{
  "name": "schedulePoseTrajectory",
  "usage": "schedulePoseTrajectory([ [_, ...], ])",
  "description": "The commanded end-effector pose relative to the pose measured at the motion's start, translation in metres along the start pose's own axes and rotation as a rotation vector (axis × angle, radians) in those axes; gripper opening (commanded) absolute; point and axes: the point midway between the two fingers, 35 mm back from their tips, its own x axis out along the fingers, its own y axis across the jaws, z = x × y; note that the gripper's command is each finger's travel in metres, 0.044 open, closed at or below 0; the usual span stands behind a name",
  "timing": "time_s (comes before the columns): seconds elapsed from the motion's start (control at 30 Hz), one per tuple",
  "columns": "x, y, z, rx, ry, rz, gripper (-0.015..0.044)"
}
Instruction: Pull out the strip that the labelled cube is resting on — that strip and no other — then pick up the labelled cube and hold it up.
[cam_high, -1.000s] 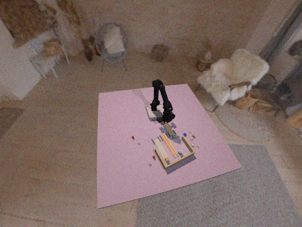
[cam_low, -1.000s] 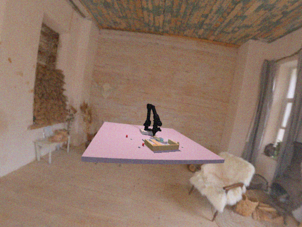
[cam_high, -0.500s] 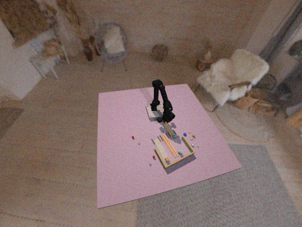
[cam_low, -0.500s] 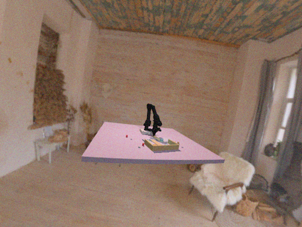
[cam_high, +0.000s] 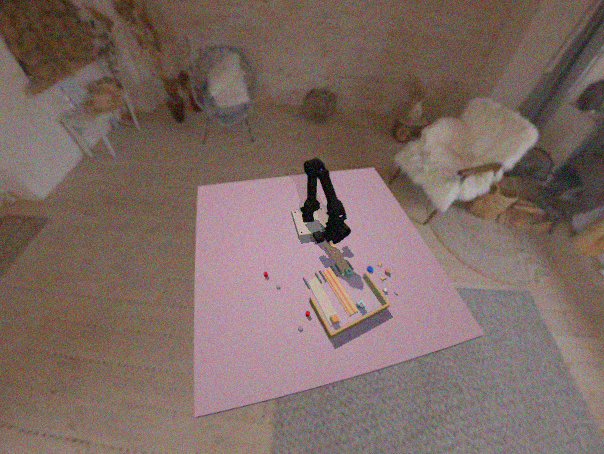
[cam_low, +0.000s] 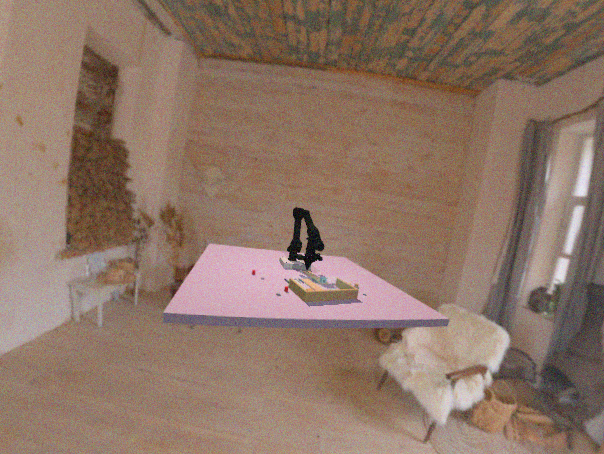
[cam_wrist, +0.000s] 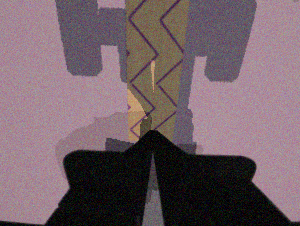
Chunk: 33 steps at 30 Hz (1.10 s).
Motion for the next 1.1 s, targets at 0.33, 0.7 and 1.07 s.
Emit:
schedulePoseTrajectory([
  [0.33, -0.027, 0.000, 0.041, 0.167, -0.020, 0.007, 0.0210],
  [0.7, -0.033, 0.000, 0.087, 0.167, -0.024, 0.007, 0.0440],
  [1.07, -0.040, 0.000, 0.134, 0.167, -0.027, 0.007, 0.0440],
])
